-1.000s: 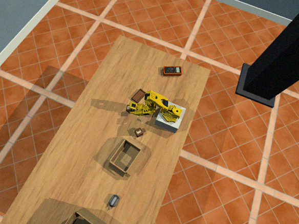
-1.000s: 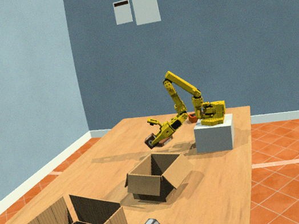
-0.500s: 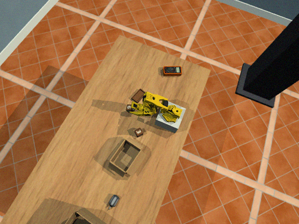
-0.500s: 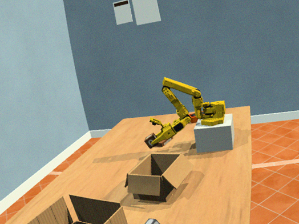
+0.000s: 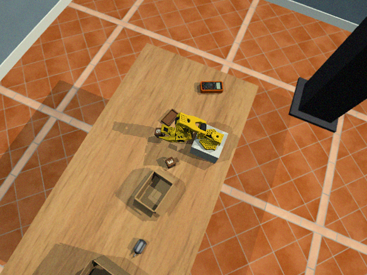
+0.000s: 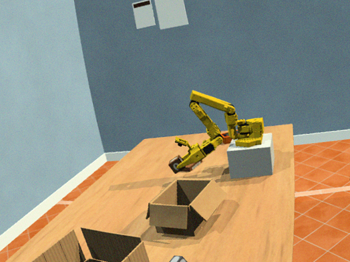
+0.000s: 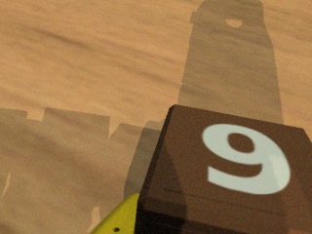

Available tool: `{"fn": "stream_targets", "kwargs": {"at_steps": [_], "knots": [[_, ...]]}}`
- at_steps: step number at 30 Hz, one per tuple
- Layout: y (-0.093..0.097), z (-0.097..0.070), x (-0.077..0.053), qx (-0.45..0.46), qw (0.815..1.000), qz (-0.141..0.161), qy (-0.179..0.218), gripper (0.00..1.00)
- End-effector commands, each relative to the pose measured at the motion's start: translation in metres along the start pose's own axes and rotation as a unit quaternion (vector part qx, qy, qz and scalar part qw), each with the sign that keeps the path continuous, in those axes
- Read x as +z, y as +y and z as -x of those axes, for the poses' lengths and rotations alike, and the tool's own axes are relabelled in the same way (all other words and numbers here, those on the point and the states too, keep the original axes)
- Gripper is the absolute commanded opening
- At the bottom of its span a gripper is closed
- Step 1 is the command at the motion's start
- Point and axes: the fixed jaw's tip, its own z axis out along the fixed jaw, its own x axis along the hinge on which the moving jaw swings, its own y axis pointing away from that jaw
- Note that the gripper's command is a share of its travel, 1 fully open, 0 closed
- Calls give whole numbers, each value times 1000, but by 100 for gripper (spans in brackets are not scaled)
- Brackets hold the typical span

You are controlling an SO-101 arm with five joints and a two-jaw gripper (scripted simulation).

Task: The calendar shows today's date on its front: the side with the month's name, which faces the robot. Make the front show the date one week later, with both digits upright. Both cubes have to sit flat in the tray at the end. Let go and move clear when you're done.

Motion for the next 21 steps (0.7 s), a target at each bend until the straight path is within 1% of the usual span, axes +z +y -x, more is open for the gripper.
{"fn": "stream_targets", "kwargs": {"at_steps": [1,16,21], "knots": [[-3,4,2,-6,1000,-6,-14,0],[-3,4,2,-6,1000,-6,-14,0],[-3,2,3,-6,1000,-6,-12,0]]}}
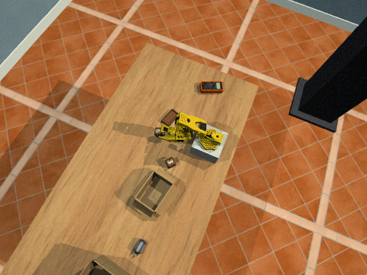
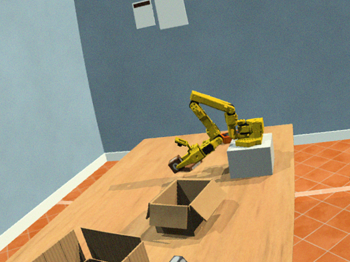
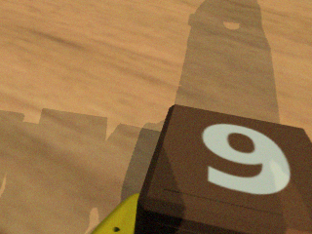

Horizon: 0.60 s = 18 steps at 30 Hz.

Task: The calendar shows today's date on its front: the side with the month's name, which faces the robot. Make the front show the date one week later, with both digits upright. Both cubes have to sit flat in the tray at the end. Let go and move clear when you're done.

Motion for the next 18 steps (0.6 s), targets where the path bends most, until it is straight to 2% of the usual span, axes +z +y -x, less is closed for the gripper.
{"fn": "stream_targets", "kwargs": {"at_steps": [1,18], "knots": [[-2,0,2,-3,1000,-3,-8,0],[-2,-5,4,-3,1000,-3,-5,0]]}}
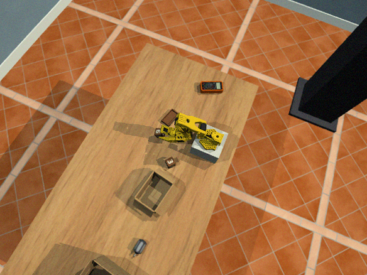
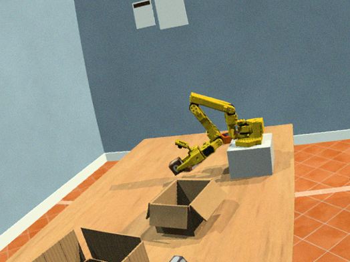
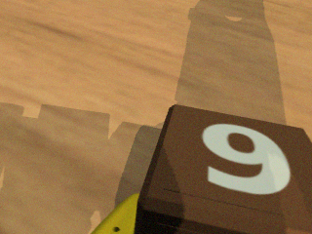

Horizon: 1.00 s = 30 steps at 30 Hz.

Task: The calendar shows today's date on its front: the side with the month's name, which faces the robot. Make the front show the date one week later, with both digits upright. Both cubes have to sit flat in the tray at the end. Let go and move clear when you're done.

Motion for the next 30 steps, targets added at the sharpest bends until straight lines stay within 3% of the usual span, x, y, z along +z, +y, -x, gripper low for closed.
{"fn": "stream_targets", "kwargs": {"at_steps": [1,30], "knots": [[-2,1,2,-3,1000,-3,-10,0],[-2,-7,5,-2,1000,-3,-6,0]]}}
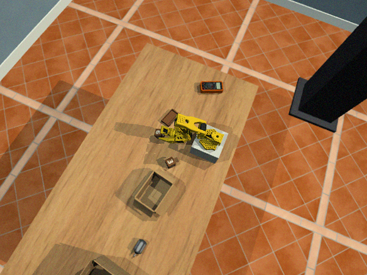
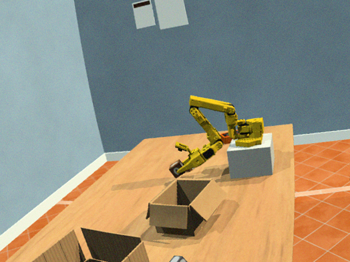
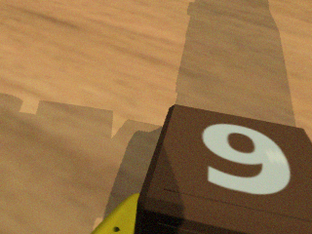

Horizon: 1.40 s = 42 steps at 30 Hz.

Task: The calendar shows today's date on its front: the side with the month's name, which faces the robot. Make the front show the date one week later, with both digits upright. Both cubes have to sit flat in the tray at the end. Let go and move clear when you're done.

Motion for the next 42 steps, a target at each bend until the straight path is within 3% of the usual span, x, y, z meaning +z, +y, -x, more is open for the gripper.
{"fn": "stream_targets", "kwargs": {"at_steps": [1,42], "knots": [[-2,1,1,-2,1000,-3,-8,0],[-2,-11,6,-2,1000,-3,-6,0]]}}
